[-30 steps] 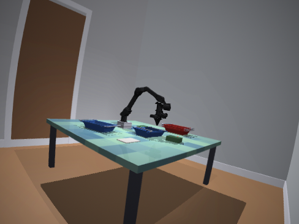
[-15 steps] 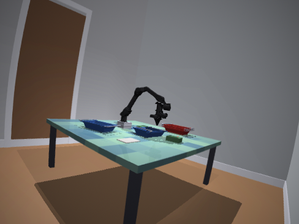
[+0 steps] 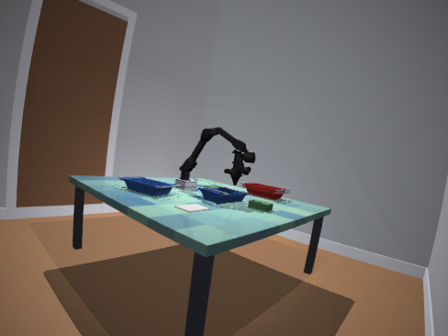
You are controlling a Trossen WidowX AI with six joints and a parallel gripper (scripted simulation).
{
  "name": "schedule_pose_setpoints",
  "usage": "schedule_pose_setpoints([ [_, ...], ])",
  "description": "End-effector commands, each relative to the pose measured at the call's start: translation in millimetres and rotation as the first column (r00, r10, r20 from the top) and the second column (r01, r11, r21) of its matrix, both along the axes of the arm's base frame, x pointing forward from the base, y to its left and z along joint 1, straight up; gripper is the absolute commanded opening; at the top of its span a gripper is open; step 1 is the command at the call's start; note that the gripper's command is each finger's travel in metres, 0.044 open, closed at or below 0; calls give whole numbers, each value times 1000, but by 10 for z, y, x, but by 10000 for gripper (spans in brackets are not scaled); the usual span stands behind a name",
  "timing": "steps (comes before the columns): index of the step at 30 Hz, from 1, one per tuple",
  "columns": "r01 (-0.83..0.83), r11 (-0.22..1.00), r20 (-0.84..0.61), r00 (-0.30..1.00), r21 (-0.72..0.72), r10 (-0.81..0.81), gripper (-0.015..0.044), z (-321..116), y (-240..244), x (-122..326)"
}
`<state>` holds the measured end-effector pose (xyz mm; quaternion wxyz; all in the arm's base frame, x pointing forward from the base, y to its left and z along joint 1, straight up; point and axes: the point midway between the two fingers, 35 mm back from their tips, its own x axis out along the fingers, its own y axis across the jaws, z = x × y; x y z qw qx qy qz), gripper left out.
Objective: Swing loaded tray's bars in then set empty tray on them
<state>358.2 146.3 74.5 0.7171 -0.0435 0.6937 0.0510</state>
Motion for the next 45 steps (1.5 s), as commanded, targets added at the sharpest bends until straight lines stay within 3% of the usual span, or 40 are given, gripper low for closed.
schedule_pose_setpoints([
  [1,0,1000,0,1000,0,0,0,0,0,0],
  [5,0,1000,0,1000,0,0,0,0,0,0],
  [14,0,1000,7,1000,3,0,236,134,9,22],
  [22,-1,1000,55,998,23,-1,440,1122,-4,-1],
  [25,-1,1000,70,998,29,-1,440,1426,-36,-76],
  [26,0,1000,51,999,21,-1,440,1114,-33,8],
  [27,-1,1000,51,999,19,0,440,1103,-127,29],
  [36,-26,1000,44,999,-4,26,440,876,-1738,-4],
  [45,-118,992,19,993,-38,119,440,557,-3097,-695],
])
